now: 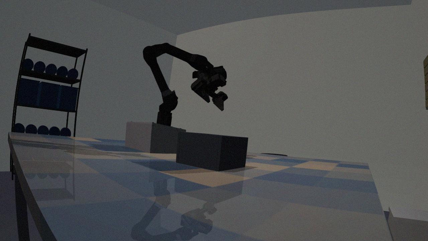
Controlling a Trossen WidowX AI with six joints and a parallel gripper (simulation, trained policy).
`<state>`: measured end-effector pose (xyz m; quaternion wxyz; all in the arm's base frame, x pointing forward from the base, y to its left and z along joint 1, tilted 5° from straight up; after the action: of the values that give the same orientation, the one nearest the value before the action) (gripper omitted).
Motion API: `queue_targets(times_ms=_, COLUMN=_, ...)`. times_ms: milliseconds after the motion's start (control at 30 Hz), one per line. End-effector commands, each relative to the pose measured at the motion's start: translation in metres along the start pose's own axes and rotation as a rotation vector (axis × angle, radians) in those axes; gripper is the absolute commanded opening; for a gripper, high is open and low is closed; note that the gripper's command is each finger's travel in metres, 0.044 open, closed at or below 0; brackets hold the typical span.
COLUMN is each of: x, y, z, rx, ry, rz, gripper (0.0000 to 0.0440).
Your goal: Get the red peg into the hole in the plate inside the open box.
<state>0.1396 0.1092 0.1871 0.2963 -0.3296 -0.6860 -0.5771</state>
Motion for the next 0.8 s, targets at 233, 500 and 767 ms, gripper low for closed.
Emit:
queue_targets(times_ms=233, x=-0.032, y=-0.007, z=0.006, rx=-0.265, ry=-0.076, rz=0.243, gripper=0.044)
queue_targets(times_ms=500, x=-0.061, y=-0.019, z=0.015, rx=-0.432, ry=-0.172, rz=0.391, gripper=0.044)
queue_targets(times_ms=767, x=-0.088, y=-0.034, z=0.024, rx=-0.571, ry=-0.235, rz=0.47, gripper=0.0438)
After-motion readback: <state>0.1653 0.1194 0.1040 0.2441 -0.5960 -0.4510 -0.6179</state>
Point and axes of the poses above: the point midway between the two fingers, 35 mm back from their tips, its own x axis back along the fingers, its own z axis across the jaws, y = z × x, the point moved 7 cm from there along x, back along the fingers, and after that the axes turned 2 degrees about x, right-handed, at the moved point
